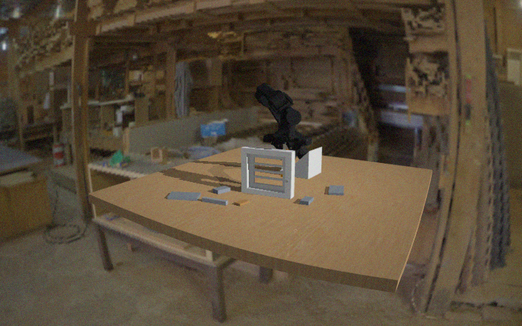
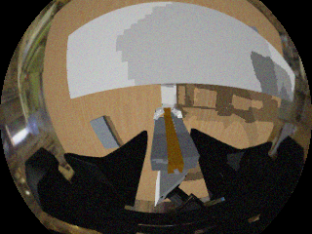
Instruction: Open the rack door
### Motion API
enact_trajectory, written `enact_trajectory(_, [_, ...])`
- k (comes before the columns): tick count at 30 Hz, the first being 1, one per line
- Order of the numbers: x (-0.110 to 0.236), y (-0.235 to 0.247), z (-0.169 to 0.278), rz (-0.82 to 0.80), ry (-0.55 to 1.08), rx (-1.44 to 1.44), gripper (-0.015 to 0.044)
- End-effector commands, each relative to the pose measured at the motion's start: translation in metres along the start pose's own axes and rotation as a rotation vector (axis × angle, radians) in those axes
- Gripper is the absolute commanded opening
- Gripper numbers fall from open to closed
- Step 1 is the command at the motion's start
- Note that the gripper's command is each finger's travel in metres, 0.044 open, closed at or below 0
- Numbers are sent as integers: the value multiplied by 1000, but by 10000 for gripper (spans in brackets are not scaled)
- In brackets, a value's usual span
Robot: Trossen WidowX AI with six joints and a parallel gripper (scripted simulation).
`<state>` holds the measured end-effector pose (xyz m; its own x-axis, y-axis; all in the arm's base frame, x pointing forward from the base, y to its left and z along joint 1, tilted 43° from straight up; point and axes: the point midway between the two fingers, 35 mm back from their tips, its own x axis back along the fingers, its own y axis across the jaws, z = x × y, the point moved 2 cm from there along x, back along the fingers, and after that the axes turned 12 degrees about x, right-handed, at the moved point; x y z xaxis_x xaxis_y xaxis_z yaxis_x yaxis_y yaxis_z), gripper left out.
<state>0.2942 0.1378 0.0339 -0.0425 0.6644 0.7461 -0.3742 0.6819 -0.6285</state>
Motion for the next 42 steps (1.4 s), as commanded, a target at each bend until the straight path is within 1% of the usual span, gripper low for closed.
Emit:
enact_trajectory(1, [-2,-1,0,4,-2,4,151])
enact_trajectory(4, [-2,-1,0,4,-2,4,73])
enact_trajectory(13, [-2,-1,0,4,-2,4,13])
enact_trajectory(17, [-2,-1,0,4,-2,12,11])
enact_trajectory(19, [-2,-1,0,4,-2,77,11])
enact_trajectory(42, [-2,-1,0,5,0,1210,11])
